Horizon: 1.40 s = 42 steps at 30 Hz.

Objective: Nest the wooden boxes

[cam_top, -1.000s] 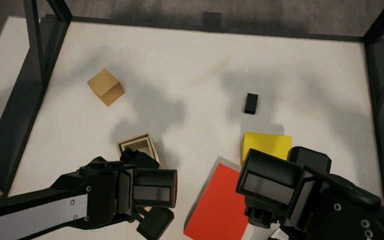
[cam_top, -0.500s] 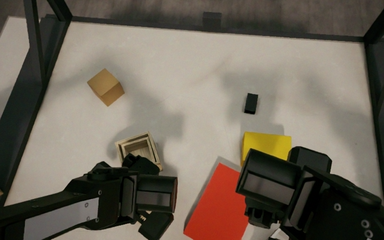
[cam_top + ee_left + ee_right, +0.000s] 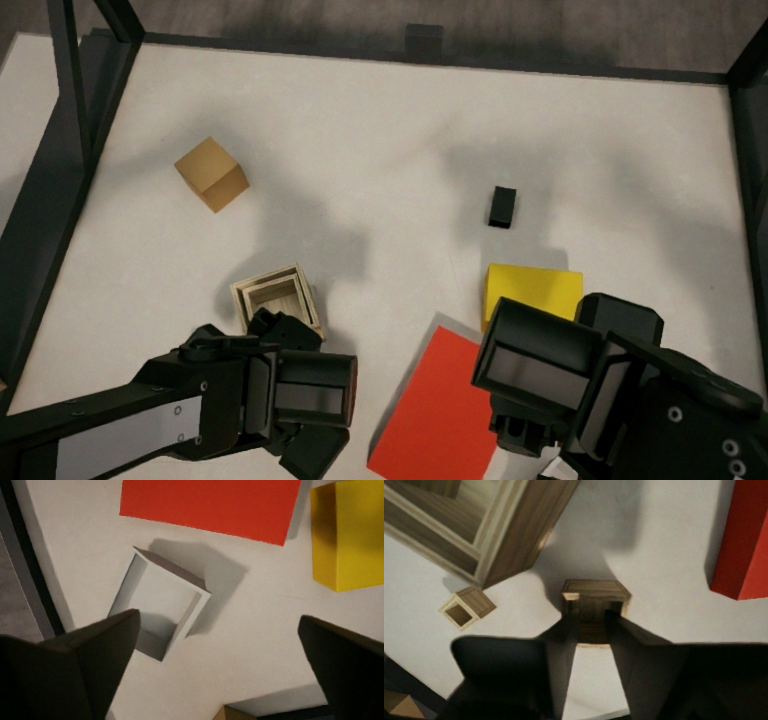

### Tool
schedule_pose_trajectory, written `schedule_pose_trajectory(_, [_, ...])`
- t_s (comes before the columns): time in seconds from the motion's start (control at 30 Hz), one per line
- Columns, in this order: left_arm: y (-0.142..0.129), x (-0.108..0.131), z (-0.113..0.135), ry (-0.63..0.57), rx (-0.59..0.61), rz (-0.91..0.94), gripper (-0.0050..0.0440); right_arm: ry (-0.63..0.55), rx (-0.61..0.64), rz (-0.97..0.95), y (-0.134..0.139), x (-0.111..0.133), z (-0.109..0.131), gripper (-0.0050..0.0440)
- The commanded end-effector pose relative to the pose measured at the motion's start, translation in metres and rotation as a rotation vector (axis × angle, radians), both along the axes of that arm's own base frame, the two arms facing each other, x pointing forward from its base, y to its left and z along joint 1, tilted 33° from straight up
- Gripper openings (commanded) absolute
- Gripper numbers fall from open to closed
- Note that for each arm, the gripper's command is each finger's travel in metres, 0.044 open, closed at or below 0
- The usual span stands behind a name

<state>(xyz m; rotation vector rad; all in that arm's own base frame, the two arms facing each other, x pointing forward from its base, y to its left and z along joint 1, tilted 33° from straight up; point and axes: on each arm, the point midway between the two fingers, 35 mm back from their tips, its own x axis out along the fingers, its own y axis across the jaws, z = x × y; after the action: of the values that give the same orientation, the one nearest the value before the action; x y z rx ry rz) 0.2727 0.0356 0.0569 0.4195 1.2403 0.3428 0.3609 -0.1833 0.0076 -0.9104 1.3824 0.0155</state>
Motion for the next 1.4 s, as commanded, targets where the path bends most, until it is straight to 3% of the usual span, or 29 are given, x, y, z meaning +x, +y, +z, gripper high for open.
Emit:
schedule_pose_trajectory(0.0, [0.000, 0.001, 0.005, -0.020, -0.005, 0.004, 0.0400, -0.026, -0.008, 0.001, -0.002, 0.004, 0.009, 0.0184])
schedule_pose_trajectory(0.37, [0.000, 0.001, 0.005, -0.020, -0.005, 0.004, 0.0400, -0.026, -0.008, 0.001, -0.002, 0.004, 0.009, 0.0184])
schedule_pose_trajectory(0.9, [0.000, 0.001, 0.005, -0.020, -0.005, 0.004, 0.0400, -0.047, -0.014, -0.001, 0.028, -0.008, 0.066, 0.0184])
schedule_pose_trajectory(1.2, [0.000, 0.001, 0.005, -0.020, -0.005, 0.004, 0.0400, -0.038, -0.009, 0.001, 0.031, -0.004, 0.058, 0.0184])
schedule_pose_trajectory(1.37, [0.000, 0.001, 0.005, -0.020, -0.005, 0.004, 0.0400, -0.030, -0.001, -0.001, 0.054, 0.004, 0.055, 0.0184])
